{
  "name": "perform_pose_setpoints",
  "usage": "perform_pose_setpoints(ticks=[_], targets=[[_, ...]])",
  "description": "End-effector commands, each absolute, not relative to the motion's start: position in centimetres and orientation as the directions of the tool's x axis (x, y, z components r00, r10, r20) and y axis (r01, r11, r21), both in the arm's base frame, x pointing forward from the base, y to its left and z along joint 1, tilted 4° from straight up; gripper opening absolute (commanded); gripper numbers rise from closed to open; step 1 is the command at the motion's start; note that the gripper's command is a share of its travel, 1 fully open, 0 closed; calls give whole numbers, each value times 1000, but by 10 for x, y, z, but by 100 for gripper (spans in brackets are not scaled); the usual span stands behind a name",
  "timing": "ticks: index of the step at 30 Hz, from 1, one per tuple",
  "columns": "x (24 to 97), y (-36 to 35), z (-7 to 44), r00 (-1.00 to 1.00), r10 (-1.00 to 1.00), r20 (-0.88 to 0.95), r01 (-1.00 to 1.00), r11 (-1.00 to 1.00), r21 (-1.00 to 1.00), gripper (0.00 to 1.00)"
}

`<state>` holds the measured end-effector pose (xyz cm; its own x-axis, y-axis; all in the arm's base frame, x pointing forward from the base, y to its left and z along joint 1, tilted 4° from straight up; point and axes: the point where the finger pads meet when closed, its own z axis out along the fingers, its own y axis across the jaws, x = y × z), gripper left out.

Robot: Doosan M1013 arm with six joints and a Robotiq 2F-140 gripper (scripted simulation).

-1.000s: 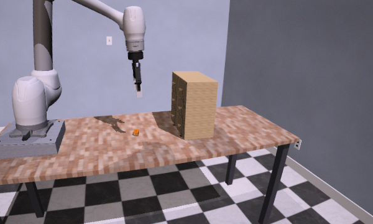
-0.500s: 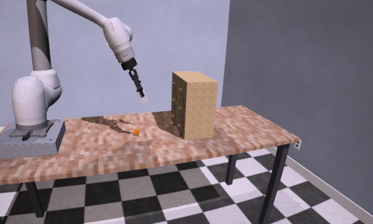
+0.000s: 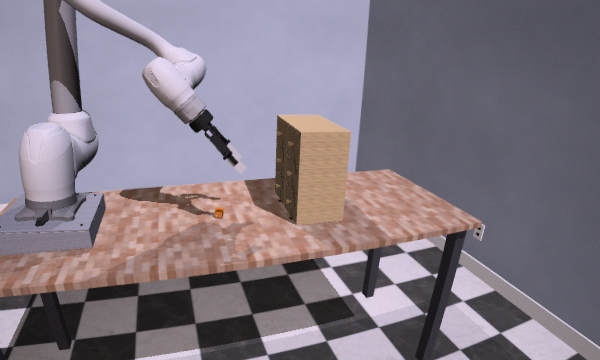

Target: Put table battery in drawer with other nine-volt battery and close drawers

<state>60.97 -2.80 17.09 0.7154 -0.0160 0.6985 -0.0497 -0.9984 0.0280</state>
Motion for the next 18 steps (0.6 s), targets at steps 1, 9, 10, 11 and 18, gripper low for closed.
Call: perform_pose_setpoints(ticks=[1, 9, 10, 11, 18], targets=[[613, -26, 168, 679, -14, 734, -6, -1000, -13, 100], [618, -26, 164, 637, -14, 770, -8, -1000, -12, 100], [618, -26, 164, 637, -14, 770, -8, -1000, -12, 100], [619, -28, 163, 629, -14, 777, -10, -1000, -9, 100], [633, -28, 151, 492, -13, 870, -12, -1000, -8, 100]])
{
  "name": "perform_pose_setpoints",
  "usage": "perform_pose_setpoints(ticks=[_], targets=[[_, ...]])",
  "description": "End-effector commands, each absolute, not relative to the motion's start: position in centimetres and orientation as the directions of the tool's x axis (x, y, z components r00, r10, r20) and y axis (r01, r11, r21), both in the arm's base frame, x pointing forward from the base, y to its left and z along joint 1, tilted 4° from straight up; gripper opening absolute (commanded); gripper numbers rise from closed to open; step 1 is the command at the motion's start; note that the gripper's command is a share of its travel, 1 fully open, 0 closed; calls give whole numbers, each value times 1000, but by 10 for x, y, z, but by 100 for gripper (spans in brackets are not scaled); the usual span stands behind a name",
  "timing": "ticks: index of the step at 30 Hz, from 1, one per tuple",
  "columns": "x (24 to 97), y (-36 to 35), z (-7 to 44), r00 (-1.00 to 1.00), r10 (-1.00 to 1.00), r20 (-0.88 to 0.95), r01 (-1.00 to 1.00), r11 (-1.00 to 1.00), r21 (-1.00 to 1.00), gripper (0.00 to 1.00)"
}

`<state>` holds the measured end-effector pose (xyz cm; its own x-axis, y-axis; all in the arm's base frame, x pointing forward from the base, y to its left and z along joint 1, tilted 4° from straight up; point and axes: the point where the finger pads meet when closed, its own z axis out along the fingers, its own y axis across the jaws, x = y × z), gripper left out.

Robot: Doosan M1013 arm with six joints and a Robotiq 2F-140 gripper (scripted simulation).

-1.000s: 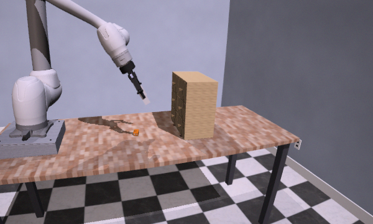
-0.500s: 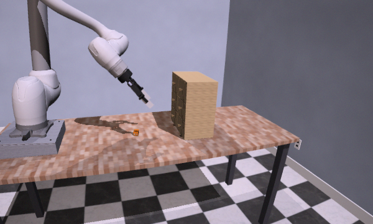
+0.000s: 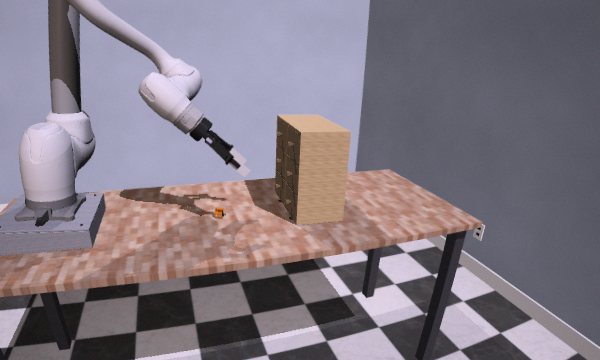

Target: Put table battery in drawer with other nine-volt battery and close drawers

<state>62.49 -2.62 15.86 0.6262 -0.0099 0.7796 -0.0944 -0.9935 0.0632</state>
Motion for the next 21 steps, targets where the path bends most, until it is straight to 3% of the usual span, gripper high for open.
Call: perform_pose_setpoints(ticks=[1, 7, 21], targets=[[636, -28, 148, 466, -12, 885, -12, -1000, -8, 100], [647, -28, 139, 349, -11, 937, -12, -1000, -8, 100], [654, -29, 133, 280, -10, 960, -12, -1000, -7, 100]])
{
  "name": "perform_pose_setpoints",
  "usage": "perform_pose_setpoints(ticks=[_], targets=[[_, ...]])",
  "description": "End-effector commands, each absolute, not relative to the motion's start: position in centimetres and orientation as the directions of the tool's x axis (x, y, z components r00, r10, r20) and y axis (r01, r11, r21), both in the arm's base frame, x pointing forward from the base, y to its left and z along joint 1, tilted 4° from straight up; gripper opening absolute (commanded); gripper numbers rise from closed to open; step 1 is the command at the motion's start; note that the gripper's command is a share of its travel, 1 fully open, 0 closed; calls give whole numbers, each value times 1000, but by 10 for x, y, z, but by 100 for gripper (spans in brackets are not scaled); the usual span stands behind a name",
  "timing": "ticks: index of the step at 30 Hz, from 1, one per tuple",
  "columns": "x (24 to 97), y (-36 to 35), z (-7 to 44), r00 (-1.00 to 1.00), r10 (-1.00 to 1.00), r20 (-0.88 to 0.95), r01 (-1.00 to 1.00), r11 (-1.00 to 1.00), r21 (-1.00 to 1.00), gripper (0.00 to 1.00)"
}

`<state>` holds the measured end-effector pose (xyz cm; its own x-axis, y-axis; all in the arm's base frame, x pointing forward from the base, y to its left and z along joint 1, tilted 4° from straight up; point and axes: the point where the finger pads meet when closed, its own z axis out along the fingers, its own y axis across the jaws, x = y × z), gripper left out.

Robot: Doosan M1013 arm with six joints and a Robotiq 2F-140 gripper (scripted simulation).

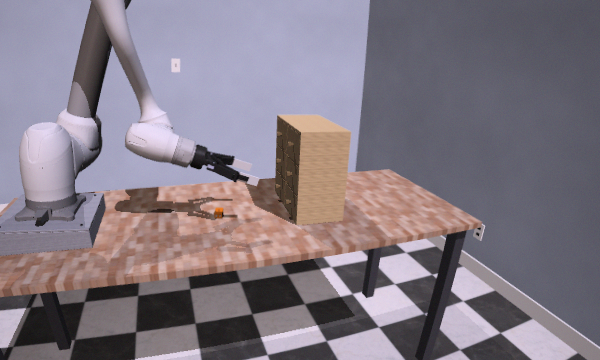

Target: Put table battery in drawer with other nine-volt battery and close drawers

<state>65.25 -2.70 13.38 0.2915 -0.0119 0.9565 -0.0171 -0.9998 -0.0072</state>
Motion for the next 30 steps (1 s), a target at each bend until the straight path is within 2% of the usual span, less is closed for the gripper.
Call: perform_pose_setpoints(ticks=[1, 2, 30], targets=[[654, -29, 133, 280, -10, 960, -12, -1000, -7, 100], [654, -29, 133, 280, -10, 960, -12, -1000, -7, 20], [657, -29, 128, 280, -10, 960, -12, -1000, -7, 20]])
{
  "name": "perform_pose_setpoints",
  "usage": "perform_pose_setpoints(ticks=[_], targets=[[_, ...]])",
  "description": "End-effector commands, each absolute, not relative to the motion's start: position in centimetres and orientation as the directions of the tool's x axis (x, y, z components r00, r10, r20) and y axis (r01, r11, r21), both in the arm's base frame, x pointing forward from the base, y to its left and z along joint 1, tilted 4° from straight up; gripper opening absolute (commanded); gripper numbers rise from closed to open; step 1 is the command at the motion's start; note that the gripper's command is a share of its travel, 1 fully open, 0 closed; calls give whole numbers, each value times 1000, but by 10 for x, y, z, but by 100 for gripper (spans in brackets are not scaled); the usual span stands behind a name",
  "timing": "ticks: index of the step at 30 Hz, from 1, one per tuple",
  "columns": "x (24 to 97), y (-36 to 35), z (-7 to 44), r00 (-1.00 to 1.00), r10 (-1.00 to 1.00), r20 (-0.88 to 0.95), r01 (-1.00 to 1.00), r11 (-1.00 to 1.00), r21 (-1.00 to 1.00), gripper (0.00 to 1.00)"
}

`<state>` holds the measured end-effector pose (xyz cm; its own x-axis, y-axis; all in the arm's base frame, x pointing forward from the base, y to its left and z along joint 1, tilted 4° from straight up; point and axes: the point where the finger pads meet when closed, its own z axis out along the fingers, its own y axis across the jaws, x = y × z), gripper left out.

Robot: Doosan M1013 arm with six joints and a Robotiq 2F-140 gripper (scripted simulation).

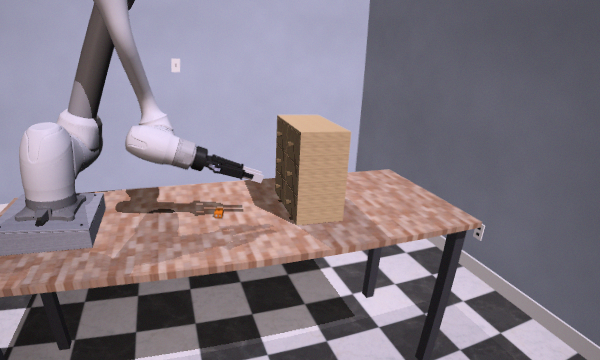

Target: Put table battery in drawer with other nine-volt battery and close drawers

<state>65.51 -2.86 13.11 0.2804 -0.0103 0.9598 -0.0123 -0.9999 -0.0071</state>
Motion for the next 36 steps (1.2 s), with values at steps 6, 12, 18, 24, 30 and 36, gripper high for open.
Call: perform_pose_setpoints(ticks=[6, 12, 18, 24, 30, 36], targets=[[670, -29, 111, 280, -10, 960, -12, -1000, -7, 20], [684, -29, 93, 280, -10, 960, -12, -1000, -7, 20], [706, -29, 63, 280, -10, 960, -12, -1000, -7, 20], [721, -29, 42, 280, -10, 960, -12, -1000, -7, 20], [725, -29, 37, 280, -10, 960, -12, -1000, -7, 20], [725, -29, 36, 280, -10, 960, -12, -1000, -7, 20]])
